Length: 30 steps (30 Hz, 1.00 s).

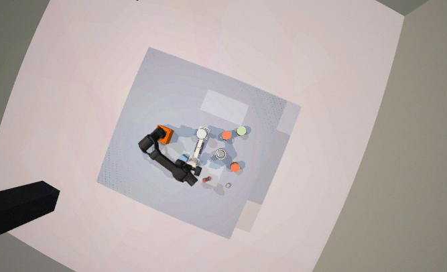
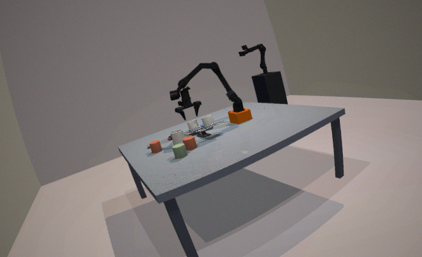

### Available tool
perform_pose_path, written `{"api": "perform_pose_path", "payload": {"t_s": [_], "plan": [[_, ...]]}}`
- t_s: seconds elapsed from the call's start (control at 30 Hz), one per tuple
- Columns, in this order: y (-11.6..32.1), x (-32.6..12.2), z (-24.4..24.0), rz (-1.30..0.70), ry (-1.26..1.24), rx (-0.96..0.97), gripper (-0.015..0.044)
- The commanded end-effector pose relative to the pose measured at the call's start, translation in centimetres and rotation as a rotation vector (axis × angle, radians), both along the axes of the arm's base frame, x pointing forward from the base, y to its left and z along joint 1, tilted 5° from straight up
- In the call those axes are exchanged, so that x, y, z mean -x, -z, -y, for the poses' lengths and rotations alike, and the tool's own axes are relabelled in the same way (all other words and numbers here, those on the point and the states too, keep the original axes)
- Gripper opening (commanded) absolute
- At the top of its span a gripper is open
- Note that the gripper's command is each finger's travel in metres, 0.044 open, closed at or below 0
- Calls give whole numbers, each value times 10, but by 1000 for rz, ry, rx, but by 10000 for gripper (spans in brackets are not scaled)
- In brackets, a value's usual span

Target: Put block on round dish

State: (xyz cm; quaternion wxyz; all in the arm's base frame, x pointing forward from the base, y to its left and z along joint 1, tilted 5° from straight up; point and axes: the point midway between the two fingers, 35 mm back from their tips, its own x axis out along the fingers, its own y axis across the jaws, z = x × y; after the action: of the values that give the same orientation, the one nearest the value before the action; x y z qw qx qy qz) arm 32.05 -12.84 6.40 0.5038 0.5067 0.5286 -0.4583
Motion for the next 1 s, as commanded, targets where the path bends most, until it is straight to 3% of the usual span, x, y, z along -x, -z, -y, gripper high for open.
{"api": "perform_pose_path", "payload": {"t_s": [0.0,0.97], "plan": [[7,0,0,-8,4,2,440],[53,0,-3,-8,4,1,440]]}}
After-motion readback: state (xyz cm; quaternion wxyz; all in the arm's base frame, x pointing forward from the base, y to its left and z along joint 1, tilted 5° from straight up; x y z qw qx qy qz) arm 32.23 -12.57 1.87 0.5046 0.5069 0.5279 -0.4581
